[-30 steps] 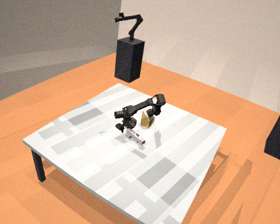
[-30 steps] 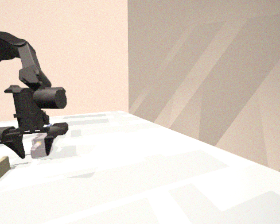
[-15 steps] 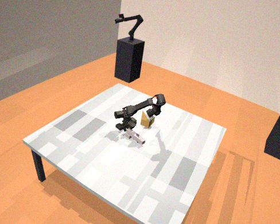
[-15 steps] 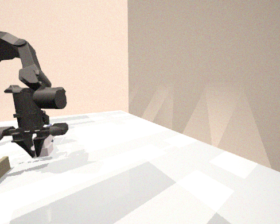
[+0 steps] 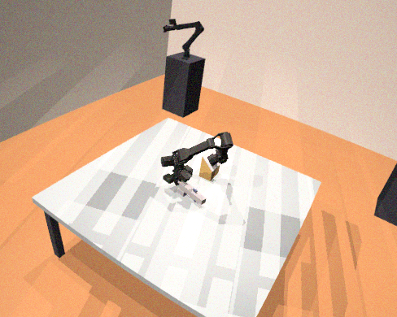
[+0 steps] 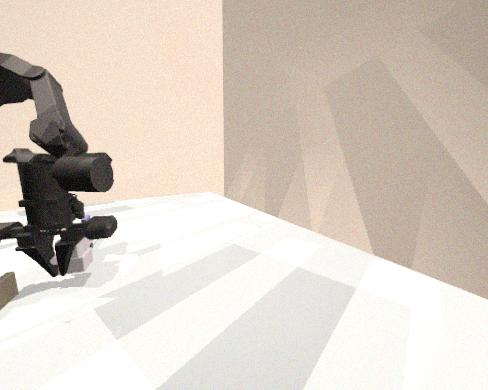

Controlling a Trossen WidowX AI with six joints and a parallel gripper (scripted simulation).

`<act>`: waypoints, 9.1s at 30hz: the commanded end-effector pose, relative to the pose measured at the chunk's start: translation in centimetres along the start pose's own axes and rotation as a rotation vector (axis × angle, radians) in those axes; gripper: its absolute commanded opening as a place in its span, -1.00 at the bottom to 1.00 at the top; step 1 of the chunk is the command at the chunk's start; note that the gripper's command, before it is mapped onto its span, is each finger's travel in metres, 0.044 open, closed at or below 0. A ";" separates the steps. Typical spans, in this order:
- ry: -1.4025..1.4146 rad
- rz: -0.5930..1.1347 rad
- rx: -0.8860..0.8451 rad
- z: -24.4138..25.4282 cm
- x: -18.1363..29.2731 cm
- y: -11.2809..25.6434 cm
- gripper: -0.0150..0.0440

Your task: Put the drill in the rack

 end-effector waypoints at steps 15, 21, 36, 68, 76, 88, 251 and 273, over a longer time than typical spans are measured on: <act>0.003 0.009 0.006 0.2 2.8 0.4 -0.49; 0.004 0.010 0.006 0.3 3.7 0.5 -0.49; 0.002 0.007 0.004 0.4 2.8 0.1 0.84; 0.003 0.008 0.006 0.2 1.5 -0.4 1.00; 0.009 0.014 0.005 0.1 1.5 -0.4 0.73; 0.009 0.014 0.005 0.1 1.5 -0.4 -0.33; 0.003 0.014 0.006 1.4 7.5 2.2 -0.49; 0.003 0.014 0.006 1.5 7.3 2.8 -0.49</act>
Point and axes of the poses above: the point midway between the two fingers, 35 mm back from their tips, its own y axis back along the fingers, its own z axis across the jaws, x = y × z, the point moved 8 cm from there along y, back along the fingers, and after that the axes turned 11 degrees about y, right-handed, at the moved point
